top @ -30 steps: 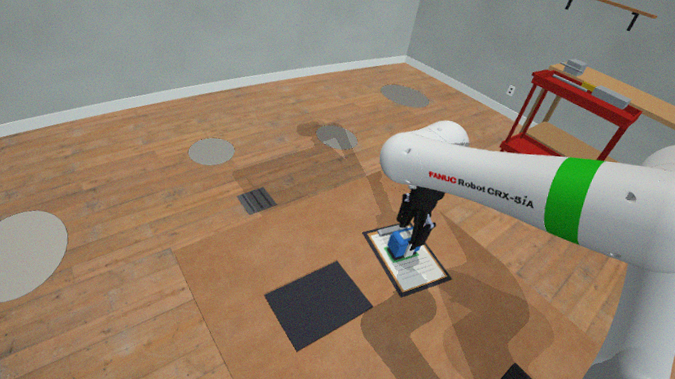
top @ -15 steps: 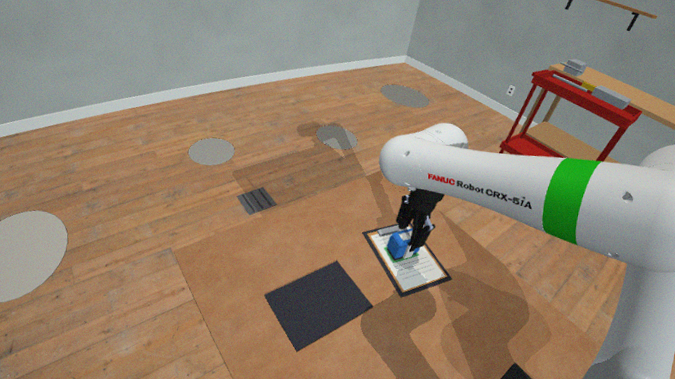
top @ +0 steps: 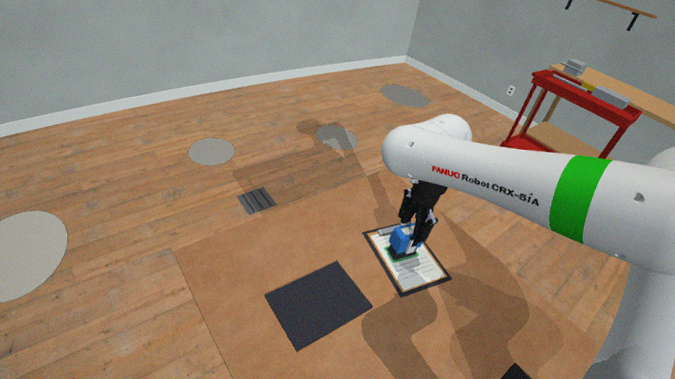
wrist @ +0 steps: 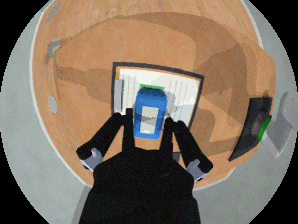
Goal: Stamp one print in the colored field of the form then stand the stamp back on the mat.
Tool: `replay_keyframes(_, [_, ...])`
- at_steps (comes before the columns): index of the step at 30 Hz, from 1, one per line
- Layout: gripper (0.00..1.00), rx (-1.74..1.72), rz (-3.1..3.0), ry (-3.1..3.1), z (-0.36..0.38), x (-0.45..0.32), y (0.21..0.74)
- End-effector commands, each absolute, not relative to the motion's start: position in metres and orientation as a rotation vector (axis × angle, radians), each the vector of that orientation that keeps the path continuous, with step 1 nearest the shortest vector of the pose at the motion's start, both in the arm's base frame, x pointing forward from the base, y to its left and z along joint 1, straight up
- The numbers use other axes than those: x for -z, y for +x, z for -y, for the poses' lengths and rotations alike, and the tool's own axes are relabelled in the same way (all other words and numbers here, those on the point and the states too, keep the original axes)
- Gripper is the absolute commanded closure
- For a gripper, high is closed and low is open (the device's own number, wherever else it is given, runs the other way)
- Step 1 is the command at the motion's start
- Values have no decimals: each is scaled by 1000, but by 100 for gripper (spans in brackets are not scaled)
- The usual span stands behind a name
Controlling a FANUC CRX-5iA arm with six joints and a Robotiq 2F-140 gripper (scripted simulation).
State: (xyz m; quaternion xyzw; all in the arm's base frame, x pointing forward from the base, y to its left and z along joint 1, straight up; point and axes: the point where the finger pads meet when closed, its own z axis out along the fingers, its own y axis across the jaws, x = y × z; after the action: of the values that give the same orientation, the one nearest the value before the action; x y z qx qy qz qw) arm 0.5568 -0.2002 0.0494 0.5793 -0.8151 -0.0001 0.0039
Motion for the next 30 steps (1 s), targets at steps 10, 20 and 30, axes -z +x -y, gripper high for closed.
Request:
replay_keyframes(10, [79, 0, 2555, 1815, 200, -51, 557])
replay_keyframes(20, [79, 0, 2555, 1815, 200, -57, 557])
replay_keyframes(30, [79, 0, 2555, 1815, 200, -89, 557])
